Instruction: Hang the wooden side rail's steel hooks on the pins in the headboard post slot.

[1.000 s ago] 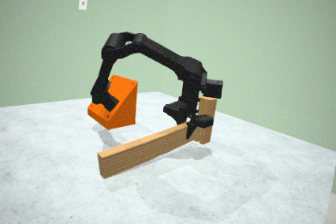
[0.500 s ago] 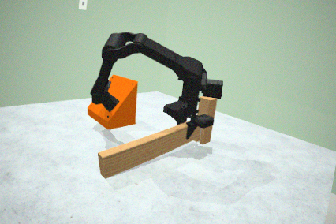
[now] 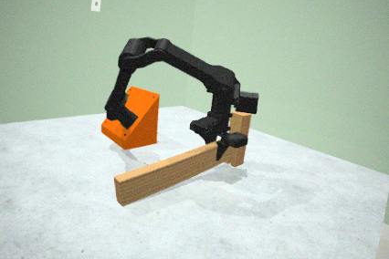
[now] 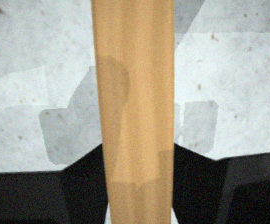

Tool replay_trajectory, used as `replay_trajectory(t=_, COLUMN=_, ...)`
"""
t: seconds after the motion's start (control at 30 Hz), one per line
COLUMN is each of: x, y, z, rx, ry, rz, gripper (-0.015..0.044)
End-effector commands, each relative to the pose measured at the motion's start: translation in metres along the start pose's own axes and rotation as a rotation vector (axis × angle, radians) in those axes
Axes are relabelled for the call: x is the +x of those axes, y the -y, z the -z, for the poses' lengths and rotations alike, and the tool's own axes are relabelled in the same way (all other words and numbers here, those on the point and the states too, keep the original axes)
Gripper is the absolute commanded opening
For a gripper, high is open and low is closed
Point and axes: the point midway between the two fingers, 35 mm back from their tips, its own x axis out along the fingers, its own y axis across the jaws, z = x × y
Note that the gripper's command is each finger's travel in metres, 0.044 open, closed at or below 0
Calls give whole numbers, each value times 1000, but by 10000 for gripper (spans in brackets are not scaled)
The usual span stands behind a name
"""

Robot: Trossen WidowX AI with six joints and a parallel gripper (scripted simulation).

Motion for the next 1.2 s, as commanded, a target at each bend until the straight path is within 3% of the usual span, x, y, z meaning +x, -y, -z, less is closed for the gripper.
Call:
replay_trajectory(t=0.0, x=-4, y=0, z=3, rx=3, ry=-5, rz=-7, gripper=0)
replay_trajectory(t=1.17, x=-4, y=0, z=6, rx=4, ry=-5, rz=-7, gripper=0)
